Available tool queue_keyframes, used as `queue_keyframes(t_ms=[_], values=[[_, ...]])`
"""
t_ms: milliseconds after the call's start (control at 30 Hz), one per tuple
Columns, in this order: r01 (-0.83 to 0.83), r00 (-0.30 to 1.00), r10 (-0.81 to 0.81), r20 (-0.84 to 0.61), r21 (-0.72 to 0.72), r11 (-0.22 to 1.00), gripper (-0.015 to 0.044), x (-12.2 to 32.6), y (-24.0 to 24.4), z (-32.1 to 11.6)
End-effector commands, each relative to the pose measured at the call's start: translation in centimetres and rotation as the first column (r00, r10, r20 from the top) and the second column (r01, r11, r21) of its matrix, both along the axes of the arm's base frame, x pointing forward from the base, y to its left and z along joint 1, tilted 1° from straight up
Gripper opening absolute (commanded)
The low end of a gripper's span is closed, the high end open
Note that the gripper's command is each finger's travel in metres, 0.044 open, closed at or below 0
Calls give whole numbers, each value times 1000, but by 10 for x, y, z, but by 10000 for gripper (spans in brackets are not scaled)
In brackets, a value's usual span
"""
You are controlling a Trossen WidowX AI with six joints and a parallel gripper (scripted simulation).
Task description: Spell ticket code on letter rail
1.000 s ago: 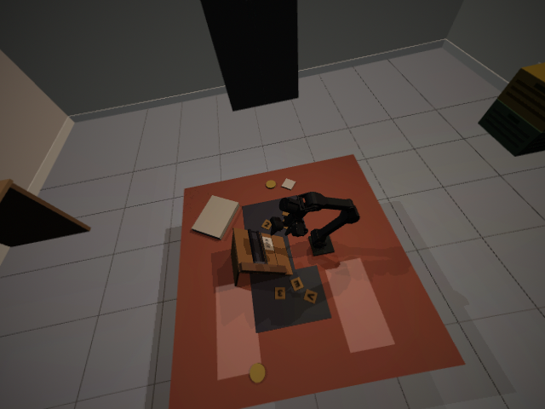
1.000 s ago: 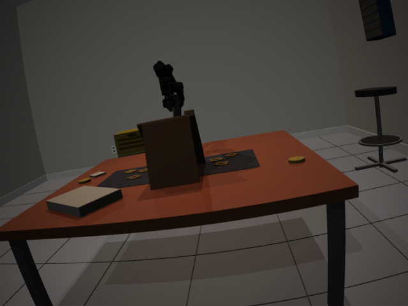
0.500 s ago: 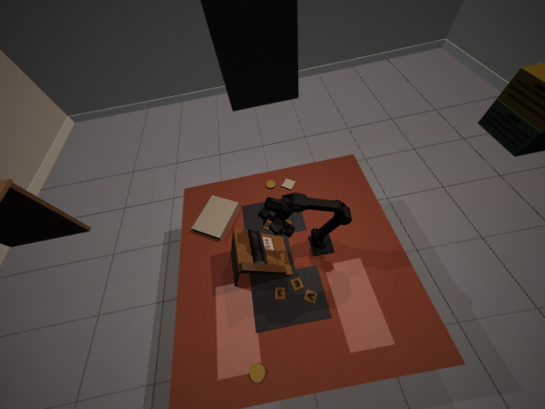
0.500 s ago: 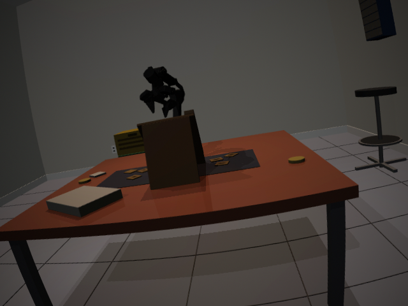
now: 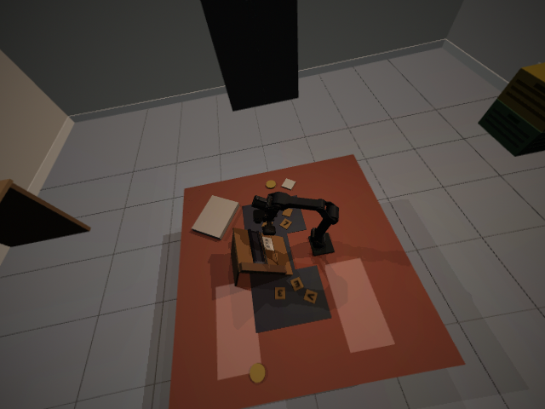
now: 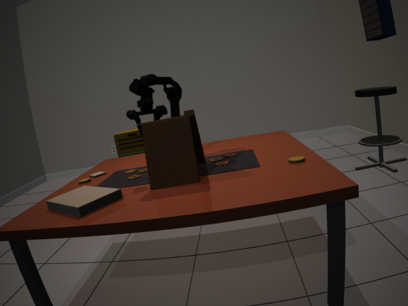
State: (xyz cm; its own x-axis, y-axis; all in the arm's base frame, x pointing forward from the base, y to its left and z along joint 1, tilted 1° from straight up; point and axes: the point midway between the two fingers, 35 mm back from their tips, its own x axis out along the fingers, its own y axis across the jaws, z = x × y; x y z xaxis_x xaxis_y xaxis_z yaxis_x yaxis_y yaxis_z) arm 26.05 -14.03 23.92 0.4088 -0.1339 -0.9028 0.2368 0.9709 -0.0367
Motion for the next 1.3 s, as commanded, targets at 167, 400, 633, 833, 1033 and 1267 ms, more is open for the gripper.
queue_keyframes(t_ms=[167, 400, 633, 833, 1033, 1267], values=[[843, 521, -832, -188, 267, 468, 340, 1, -71, -69], [961, 139, -944, -300, 269, 56, 340, -6, -93, -101], [907, -266, -884, -383, 211, -365, 340, -16, -112, -135], [776, -514, -754, -408, 152, -612, 340, -24, -121, -158], [776, -514, -754, -409, 153, -612, 340, -20, -116, -158], [776, -514, -754, -409, 153, -612, 340, -19, -115, -158]])
